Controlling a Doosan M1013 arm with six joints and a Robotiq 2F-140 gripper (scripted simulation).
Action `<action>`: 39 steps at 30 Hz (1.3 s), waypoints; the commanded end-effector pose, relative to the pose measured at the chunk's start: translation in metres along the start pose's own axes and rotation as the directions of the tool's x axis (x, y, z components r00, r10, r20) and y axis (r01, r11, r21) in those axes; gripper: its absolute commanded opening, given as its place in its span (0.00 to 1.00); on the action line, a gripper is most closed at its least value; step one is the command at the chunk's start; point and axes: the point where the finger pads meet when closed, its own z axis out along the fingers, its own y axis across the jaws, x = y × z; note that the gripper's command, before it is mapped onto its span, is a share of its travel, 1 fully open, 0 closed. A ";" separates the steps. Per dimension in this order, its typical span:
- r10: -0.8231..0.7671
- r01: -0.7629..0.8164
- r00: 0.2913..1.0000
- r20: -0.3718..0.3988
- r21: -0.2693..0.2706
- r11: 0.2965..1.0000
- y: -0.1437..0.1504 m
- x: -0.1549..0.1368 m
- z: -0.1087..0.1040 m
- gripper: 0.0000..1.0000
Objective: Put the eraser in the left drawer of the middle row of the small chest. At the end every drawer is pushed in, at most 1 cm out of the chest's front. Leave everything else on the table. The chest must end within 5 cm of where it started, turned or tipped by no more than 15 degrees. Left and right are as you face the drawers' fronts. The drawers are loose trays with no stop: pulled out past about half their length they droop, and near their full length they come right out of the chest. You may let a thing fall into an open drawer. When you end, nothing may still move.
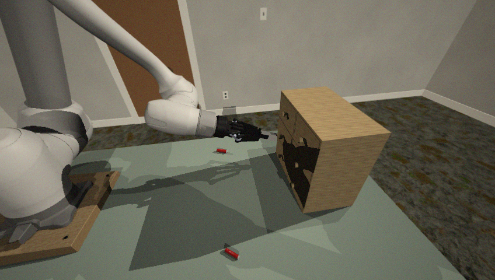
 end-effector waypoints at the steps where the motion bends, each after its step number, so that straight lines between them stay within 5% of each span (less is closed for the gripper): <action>1: 0.000 0.000 1.000 0.000 0.000 1.000 0.000 -0.004 -0.012 0.00; 7: 0.000 0.000 1.000 0.000 0.000 1.000 0.000 -0.012 -0.034 0.00; 16: 0.000 0.000 1.000 0.000 0.000 1.000 0.000 -0.013 -0.040 0.00; 27: 0.000 0.000 1.000 0.000 0.000 1.000 0.000 -0.011 -0.087 0.00; 39: 0.000 0.000 1.000 0.002 0.000 1.000 0.000 -0.011 -0.089 0.00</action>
